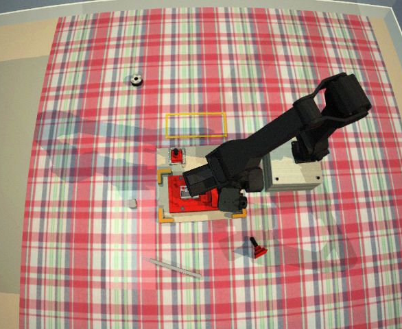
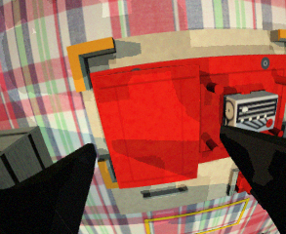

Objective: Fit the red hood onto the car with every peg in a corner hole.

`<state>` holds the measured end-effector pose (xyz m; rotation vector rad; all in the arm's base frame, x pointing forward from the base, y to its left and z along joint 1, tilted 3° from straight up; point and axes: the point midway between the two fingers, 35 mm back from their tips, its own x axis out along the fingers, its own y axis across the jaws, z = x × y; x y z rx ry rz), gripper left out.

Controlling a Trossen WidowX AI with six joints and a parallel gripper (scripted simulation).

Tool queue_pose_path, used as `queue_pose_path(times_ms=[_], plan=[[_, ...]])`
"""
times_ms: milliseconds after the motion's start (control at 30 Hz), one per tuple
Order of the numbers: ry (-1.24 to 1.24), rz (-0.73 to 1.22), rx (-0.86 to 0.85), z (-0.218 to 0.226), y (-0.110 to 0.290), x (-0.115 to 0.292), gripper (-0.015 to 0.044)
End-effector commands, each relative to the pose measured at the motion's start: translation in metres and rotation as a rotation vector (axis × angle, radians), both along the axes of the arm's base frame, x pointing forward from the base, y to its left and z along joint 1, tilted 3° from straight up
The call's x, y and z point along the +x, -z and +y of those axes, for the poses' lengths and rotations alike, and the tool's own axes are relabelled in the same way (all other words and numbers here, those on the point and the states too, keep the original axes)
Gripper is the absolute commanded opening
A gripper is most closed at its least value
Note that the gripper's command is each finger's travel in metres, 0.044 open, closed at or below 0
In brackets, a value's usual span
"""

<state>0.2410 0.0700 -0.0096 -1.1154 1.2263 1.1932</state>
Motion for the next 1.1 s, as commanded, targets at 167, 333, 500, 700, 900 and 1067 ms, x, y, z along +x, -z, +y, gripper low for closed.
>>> queue_pose_path(times_ms=[167,333,500,700,900,1067], plan=[[0.003,0.005,-0.005,-0.001,0.006,-0.002,0.0440],[0.003,0.005,-0.005,-0.001,0.008,-0.002,0.0440],[0.003,0.005,-0.005,-0.001,0.010,-0.002,0.0440],[0.003,0.005,-0.005,0.000,0.013,-0.002,0.0440],[0.003,0.005,-0.005,0.000,0.016,-0.002,0.0440],[0.003,0.005,-0.005,0.000,0.019,-0.003,0.0440]])
